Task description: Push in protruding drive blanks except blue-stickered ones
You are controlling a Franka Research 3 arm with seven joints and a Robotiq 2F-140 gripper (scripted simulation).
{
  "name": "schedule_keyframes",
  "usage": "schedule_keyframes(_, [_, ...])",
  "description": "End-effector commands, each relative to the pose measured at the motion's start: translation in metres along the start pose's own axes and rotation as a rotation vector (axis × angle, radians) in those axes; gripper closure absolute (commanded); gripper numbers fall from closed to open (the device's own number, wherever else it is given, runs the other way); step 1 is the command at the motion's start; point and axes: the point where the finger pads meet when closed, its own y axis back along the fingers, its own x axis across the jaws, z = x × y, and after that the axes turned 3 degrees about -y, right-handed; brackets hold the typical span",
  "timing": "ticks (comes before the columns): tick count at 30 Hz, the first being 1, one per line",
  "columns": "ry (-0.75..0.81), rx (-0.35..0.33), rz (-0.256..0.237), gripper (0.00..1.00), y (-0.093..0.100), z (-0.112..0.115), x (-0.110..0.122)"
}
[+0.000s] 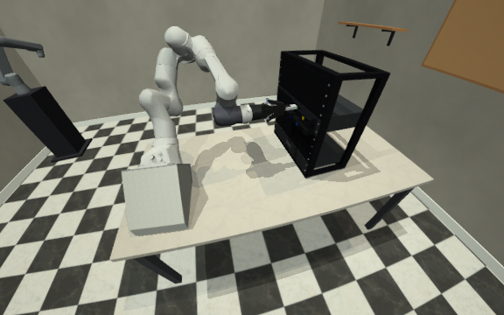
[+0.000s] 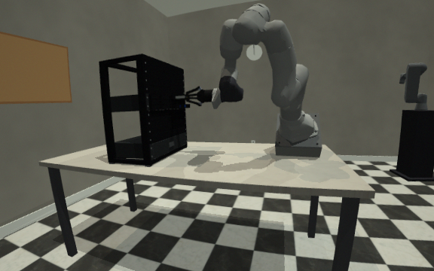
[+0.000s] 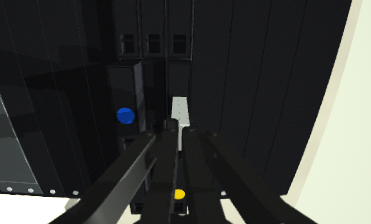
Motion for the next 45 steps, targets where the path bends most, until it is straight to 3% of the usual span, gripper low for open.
schedule_keyframes(1, [0.001, -0.007, -0.008, 1.00, -0.0016, 0.0024, -0.0049])
schedule_keyframes(45, [0.001, -0.007, -0.008, 1.00, -0.0081, 0.0042, -0.0068])
